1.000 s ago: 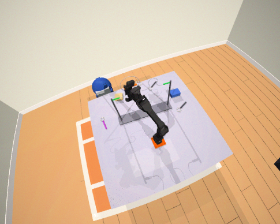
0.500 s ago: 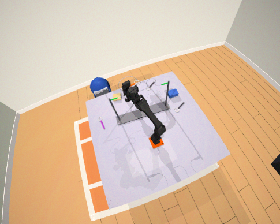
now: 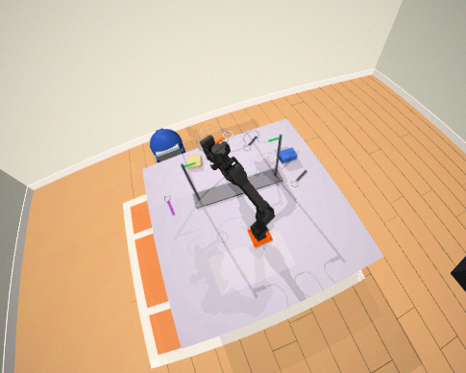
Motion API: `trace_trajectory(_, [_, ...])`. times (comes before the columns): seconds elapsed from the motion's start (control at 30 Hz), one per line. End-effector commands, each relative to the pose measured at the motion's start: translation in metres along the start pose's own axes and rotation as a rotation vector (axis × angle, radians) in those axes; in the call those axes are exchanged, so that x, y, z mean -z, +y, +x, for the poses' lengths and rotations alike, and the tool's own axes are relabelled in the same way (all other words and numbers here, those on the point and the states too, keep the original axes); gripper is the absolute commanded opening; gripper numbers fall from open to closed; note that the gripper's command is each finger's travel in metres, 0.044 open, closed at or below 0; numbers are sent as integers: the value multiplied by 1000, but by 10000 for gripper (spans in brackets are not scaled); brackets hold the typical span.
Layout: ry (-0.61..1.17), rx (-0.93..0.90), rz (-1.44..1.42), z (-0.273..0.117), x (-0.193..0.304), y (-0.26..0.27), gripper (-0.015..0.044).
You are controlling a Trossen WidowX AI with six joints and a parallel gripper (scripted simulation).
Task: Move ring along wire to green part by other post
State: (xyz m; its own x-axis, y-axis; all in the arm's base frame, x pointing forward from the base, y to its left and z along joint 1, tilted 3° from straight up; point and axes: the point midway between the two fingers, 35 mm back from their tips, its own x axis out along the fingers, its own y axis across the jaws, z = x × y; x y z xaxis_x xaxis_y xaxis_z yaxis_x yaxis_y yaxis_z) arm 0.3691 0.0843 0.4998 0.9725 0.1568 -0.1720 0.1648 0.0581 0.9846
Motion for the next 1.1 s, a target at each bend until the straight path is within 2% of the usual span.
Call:
trace_trajectory(0.0, [-13, 21, -60, 1, -1, -2, -150])
trace_trajectory(1.07, [-61, 153, -434, 1, -5, -17, -150])
